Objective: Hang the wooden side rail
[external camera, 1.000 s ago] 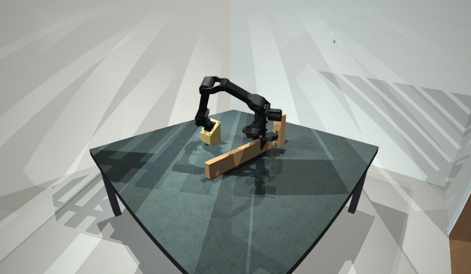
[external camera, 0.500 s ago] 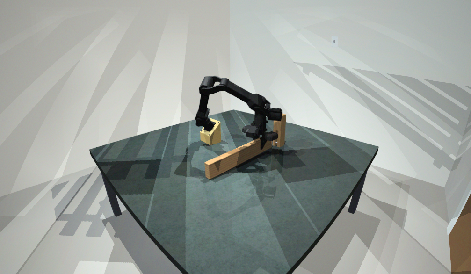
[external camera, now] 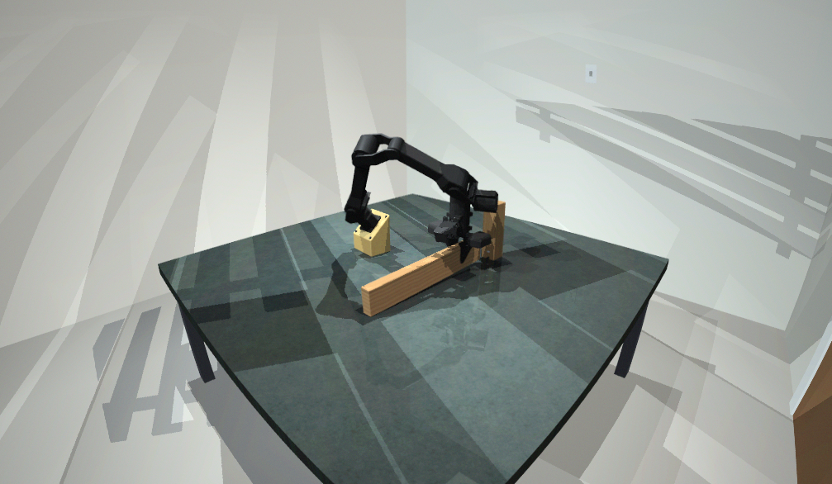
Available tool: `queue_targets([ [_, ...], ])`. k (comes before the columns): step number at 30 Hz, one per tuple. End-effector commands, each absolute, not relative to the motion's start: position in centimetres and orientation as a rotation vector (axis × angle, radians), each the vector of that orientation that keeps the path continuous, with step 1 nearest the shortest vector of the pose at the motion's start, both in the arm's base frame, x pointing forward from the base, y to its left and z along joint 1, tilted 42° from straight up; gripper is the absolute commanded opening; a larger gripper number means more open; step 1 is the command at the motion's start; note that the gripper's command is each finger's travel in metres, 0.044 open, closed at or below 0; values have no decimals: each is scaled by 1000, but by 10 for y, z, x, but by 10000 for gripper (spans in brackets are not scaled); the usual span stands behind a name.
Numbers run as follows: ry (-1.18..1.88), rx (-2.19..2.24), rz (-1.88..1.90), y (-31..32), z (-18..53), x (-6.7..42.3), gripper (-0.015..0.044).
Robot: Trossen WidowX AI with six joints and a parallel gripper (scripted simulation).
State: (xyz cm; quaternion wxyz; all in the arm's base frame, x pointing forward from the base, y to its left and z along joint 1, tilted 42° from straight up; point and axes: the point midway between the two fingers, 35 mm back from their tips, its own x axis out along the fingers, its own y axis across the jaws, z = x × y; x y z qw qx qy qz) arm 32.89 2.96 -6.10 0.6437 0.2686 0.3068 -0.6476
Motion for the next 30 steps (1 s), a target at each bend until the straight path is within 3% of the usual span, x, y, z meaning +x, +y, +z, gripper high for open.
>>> queue_targets([
  [1,699,616,-1465,34,-59,330,0],
  [30,699,616,-1465,35,-61,333,0],
])
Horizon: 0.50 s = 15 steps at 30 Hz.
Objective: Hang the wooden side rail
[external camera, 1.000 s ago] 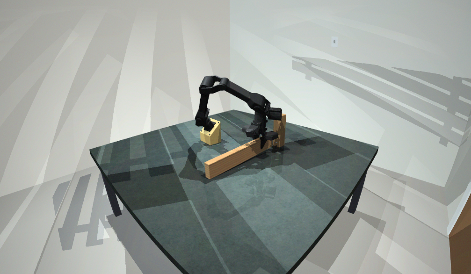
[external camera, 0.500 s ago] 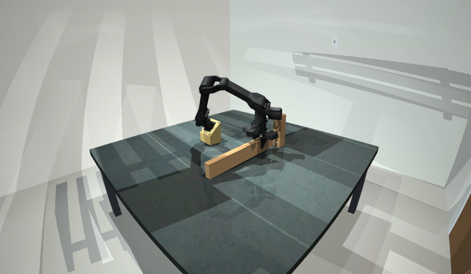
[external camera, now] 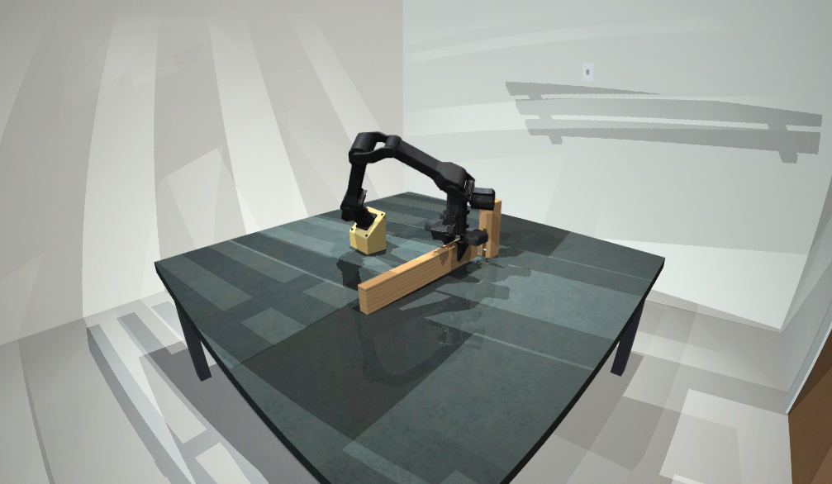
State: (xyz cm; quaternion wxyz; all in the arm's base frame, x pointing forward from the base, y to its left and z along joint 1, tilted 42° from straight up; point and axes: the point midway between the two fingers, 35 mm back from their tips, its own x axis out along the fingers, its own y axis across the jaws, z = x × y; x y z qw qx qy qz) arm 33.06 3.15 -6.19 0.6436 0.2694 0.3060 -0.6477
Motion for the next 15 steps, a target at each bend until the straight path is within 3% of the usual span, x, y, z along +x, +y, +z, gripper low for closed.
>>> queue_targets([
  [1,699,616,-1465,35,-61,333,0],
  [15,699,616,-1465,37,-61,334,0],
])
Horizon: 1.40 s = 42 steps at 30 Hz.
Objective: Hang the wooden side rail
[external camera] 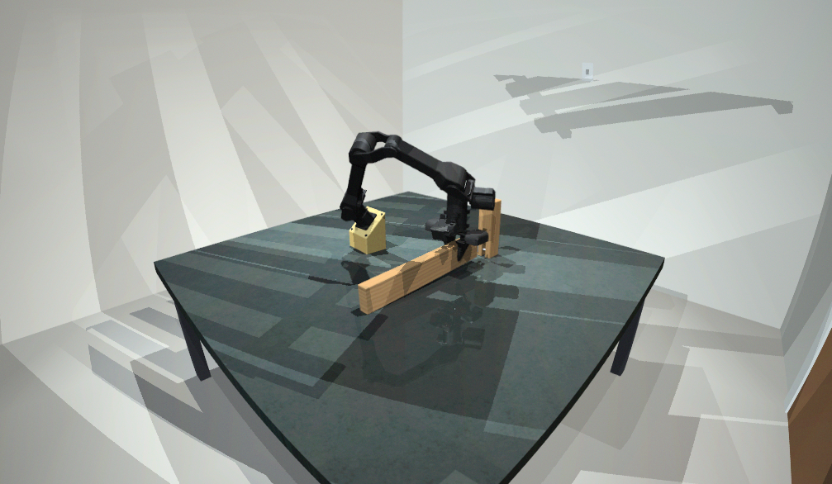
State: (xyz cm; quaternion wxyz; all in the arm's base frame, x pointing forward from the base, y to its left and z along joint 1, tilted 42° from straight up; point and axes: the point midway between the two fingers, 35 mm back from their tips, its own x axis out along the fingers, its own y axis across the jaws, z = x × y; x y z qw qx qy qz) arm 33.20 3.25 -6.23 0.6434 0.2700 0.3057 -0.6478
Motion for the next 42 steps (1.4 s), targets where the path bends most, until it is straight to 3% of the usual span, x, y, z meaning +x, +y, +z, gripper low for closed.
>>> queue_targets([
  [1,699,616,-1465,37,-61,334,0],
  [42,699,616,-1465,39,-65,333,0],
])
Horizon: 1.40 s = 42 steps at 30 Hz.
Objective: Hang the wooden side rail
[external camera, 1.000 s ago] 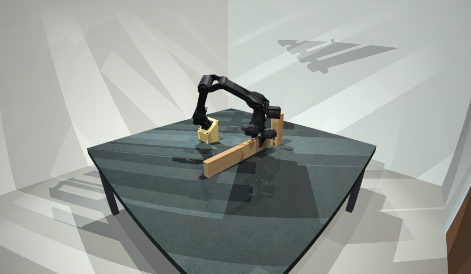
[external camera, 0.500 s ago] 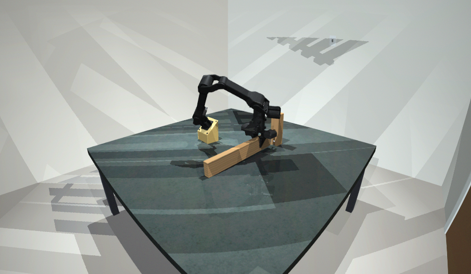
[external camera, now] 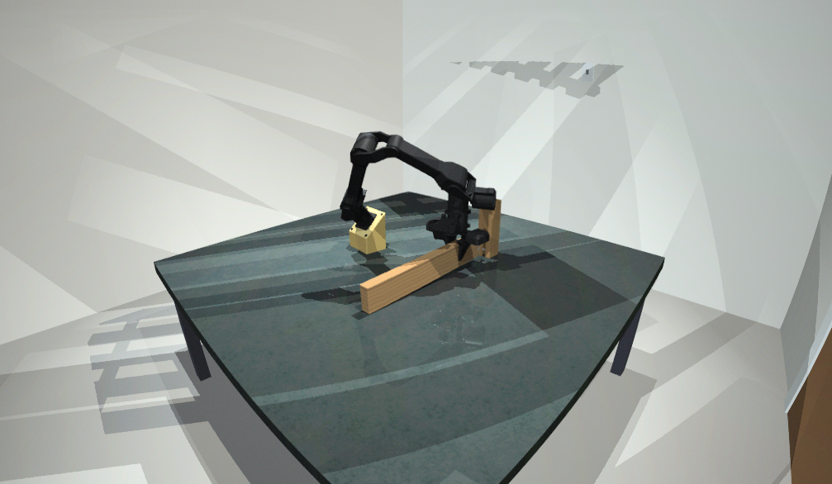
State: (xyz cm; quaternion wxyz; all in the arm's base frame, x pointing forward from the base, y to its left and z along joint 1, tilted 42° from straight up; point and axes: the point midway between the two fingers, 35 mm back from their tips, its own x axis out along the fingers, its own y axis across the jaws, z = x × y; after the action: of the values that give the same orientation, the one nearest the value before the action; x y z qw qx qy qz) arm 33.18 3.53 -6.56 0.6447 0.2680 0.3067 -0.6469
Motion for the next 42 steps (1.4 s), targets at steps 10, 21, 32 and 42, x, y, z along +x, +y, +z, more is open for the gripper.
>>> queue_targets([
  [10,699,616,-1465,40,-65,334,0],
  [21,699,617,-1465,41,-66,333,0],
  [32,699,617,-1465,42,-67,334,0],
  [42,699,617,-1465,43,-67,333,0],
])
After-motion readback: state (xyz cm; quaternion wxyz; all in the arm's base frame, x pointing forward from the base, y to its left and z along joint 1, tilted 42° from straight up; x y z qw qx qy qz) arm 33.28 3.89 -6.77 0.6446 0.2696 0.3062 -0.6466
